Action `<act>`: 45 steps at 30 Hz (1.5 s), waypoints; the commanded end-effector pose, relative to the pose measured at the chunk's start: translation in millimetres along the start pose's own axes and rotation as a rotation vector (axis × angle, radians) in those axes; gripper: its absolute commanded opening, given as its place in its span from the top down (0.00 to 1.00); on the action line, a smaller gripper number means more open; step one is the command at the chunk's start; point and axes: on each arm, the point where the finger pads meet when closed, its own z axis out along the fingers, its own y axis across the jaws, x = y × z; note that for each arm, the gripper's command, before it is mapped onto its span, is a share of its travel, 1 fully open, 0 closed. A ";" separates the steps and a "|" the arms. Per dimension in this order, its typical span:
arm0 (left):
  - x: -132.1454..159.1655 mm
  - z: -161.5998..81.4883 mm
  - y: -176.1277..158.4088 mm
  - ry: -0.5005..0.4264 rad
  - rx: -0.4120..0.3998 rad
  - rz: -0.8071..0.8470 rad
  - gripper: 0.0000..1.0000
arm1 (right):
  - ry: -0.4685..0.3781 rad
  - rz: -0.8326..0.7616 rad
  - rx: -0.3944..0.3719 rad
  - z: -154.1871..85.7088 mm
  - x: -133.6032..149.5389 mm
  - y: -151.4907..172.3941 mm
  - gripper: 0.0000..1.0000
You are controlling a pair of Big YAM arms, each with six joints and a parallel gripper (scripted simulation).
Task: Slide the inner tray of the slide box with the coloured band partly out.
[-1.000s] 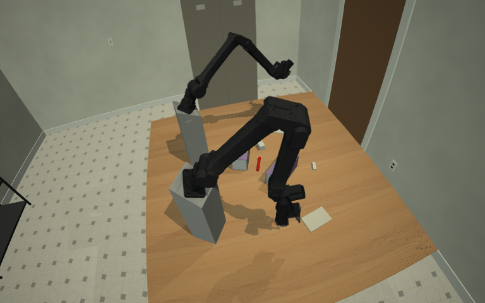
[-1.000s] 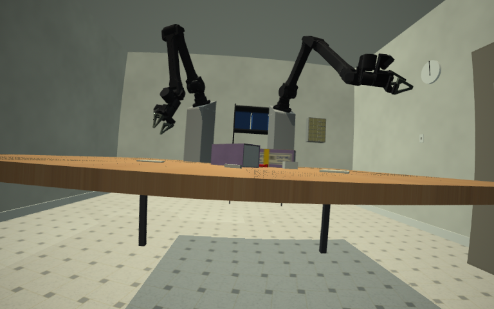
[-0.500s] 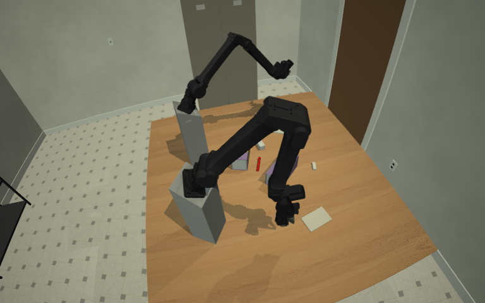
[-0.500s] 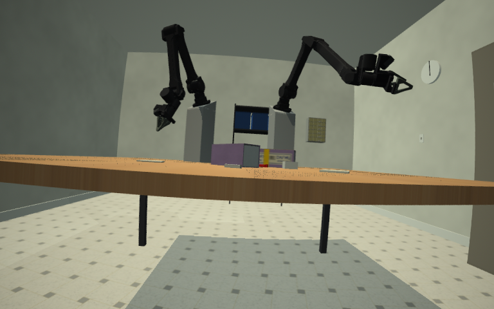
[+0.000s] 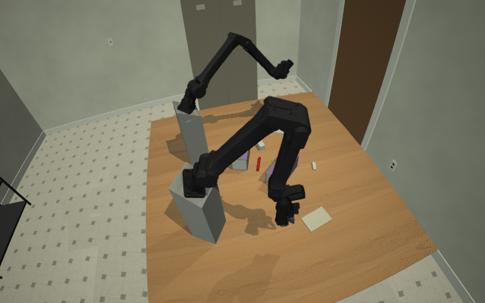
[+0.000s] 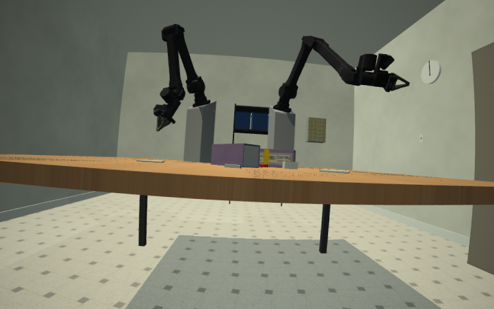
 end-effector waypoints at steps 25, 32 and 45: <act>72.5 -89.8 -54.2 0.093 0.317 0.106 1.00 | 0.081 -0.454 -0.141 -4.5 5.0 55.6 1.00; 101.3 -125.8 -65.3 0.135 0.429 0.143 1.00 | 0.104 -0.609 -0.181 -7.0 7.7 66.4 1.00; 163.8 -189.1 -77.8 0.229 0.607 0.220 1.00 | 0.125 -0.848 -0.258 -9.2 12.7 85.2 1.00</act>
